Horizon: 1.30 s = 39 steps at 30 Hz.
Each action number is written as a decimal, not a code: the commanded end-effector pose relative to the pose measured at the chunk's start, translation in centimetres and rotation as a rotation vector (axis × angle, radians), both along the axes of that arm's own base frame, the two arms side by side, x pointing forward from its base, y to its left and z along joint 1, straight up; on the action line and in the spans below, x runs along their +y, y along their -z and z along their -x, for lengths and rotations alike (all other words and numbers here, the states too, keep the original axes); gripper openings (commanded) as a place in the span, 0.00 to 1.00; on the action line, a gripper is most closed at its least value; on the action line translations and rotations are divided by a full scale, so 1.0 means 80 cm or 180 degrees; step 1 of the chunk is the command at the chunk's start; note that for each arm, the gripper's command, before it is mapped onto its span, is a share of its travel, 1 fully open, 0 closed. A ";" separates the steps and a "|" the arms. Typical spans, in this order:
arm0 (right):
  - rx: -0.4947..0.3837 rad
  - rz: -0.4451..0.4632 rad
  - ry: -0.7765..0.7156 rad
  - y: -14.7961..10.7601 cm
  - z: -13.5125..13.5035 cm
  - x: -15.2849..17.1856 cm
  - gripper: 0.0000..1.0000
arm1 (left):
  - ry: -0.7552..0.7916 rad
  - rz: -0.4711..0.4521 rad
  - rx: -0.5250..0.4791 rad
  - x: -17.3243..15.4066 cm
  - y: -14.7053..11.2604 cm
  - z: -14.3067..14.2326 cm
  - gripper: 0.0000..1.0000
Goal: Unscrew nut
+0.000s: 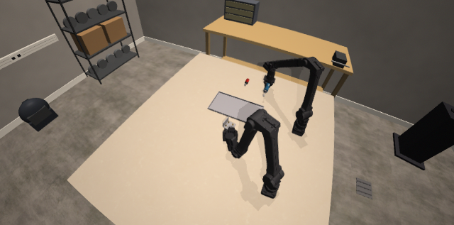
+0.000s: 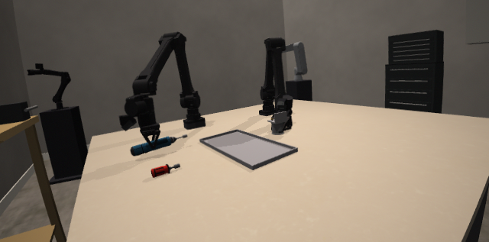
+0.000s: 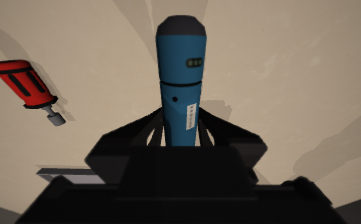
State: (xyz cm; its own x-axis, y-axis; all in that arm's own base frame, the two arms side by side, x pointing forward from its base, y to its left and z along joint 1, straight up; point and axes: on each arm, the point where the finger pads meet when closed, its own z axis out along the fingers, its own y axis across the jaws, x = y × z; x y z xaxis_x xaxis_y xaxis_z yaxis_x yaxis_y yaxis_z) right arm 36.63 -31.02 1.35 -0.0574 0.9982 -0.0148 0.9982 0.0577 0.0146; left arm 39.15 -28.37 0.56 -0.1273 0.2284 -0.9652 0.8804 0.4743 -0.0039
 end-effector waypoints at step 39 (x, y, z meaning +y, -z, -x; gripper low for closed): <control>-0.0114 0.0081 0.0026 0.005 -0.010 -0.010 0.42 | 0.0040 0.0067 -0.0123 -0.009 -0.017 0.000 0.59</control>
State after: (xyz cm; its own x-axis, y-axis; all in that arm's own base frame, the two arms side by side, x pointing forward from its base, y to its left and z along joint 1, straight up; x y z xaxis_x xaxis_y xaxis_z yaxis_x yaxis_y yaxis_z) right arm 36.40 -30.82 -0.60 -0.0575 0.9983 -0.0100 0.9983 0.0576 0.0095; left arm 39.15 -28.37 0.56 -0.1273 0.2284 -0.9652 0.8804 0.4743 -0.0039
